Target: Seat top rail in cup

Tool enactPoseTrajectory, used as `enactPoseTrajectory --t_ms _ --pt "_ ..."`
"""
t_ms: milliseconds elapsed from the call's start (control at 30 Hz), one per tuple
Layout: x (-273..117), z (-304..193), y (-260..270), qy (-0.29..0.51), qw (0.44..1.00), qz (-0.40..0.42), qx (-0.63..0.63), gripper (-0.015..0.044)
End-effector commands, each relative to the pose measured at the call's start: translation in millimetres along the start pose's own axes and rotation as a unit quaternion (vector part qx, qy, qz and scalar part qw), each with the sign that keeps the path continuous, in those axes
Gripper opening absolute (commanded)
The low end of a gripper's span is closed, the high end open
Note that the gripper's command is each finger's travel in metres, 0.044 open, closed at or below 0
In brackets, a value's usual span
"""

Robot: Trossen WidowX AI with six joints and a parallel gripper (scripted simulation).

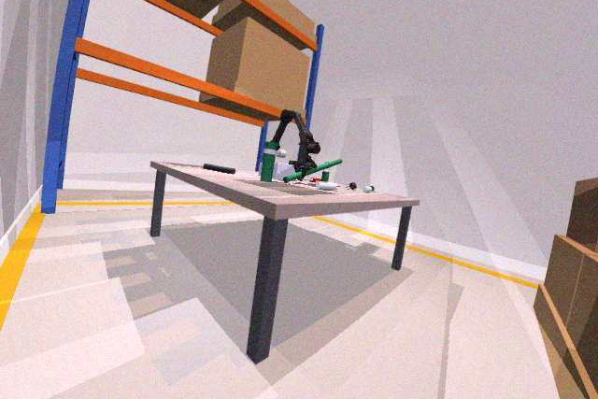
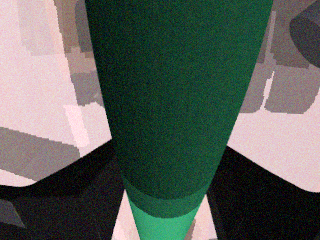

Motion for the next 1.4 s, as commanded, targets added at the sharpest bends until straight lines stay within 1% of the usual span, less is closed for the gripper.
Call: enactPoseTrajectory --t_ms 0,167,467,533,1367 --pt "-4 0 0 -0.002 1.0 -0.001 -0.002 0.0" --pt "-19 5 -1 0.032 0.999 0.001 -0.001 0.0" --pt "-78 26 3 0.156 0.988 -0.01 0.004 0.0" --pt "-87 29 4 0.173 0.985 -0.013 0.004 0.0" --pt "-85 29 4 0.167 0.986 -0.007 0.002 0.0"
Point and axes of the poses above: the point midway between the two fingers, 35 mm back from their tips, its own x axis out along the fingers, its own y axis across the jaws, z = x × y, the point moved 10 cm from there along -x, back along the fingers, and after that the axes turned 4 degrees about x, right-handed, at the moved point
